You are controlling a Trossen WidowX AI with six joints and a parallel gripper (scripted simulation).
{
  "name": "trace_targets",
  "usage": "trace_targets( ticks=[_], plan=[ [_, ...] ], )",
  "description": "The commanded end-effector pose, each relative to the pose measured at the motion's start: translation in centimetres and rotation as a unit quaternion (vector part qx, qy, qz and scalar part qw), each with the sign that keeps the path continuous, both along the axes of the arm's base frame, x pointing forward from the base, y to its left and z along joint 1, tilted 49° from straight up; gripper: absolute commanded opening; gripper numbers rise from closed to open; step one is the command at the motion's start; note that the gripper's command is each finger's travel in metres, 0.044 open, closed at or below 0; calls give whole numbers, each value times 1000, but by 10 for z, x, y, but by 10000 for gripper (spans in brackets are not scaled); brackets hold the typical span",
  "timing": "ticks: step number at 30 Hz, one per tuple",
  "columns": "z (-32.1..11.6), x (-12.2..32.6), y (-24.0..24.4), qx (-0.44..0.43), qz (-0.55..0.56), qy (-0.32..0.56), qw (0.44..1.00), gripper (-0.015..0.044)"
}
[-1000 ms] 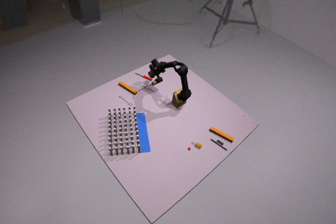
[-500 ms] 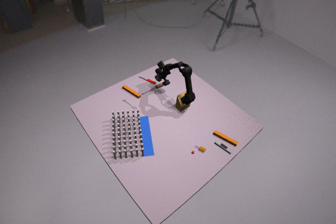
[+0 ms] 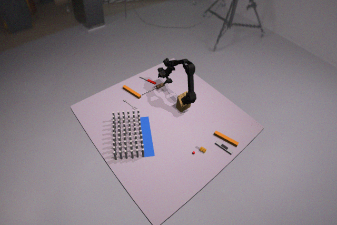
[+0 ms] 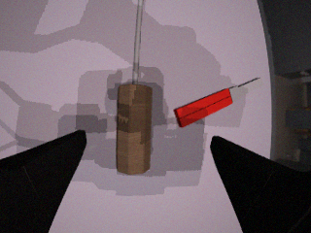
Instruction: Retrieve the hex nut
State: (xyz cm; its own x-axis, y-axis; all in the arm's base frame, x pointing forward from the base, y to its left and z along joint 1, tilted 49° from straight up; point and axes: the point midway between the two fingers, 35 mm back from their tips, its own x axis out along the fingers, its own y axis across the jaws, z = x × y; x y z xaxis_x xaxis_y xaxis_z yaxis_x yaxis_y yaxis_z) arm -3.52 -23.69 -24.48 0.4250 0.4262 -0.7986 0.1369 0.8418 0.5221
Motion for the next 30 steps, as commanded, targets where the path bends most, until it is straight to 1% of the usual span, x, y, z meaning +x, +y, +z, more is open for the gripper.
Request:
trace_targets(
  ticks=[1, 2, 8, 18, 30],
  plan=[
    [1, 2, -5, -5, -2, -21, 1000, 440],
    [1, 2, -5, -5, -2, -21, 1000, 440],
    [1, 2, -5, -5, -2, -21, 1000, 282],
    [0, 2, -4, -5, -2, -21, 1000, 280],
    [-14, 3, 9, -5, -3, -21, 1000, 280]
  ],
)
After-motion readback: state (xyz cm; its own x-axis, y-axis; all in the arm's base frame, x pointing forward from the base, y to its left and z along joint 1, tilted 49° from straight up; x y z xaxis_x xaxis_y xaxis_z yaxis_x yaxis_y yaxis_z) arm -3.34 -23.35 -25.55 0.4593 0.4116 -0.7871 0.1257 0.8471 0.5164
